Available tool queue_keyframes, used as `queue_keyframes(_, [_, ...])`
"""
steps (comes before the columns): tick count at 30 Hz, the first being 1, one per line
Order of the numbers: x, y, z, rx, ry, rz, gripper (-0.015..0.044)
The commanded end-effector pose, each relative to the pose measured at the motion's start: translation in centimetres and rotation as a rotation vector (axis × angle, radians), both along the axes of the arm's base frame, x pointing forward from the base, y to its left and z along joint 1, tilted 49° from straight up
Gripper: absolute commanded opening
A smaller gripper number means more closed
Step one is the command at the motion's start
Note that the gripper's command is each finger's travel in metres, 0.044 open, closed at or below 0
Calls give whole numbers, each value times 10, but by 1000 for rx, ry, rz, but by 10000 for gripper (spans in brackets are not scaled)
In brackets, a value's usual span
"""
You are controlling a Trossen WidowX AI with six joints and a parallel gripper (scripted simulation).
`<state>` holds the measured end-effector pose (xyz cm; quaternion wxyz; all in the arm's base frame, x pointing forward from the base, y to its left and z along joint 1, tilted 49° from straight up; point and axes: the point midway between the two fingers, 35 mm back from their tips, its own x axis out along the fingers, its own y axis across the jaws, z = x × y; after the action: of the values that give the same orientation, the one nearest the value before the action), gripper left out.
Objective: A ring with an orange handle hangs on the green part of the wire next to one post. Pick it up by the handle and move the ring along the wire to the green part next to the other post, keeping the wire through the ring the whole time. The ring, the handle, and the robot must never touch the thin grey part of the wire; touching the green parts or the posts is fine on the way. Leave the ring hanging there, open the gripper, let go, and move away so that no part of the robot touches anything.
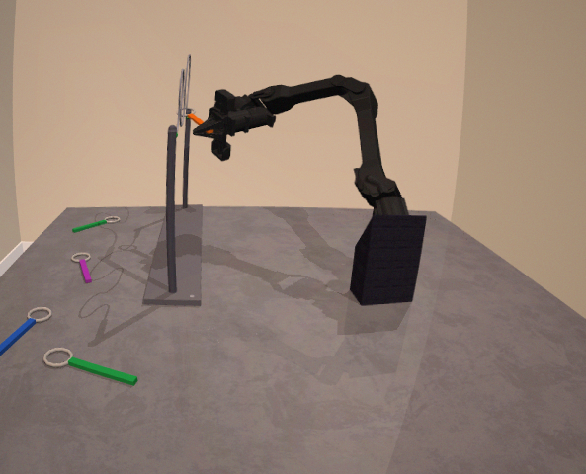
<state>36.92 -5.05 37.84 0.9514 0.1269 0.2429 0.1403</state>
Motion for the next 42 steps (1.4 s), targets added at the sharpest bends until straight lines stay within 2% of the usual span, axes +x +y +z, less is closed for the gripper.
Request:
queue_keyframes(1, [-5, 15, 5, 94, 19, 12, -150])
queue_keyframes(16, [-12, 47, 24, 340, 70, 20, -150])
queue_keyframes(42, [-18, 72, 50, 573, 121, 25, -150])
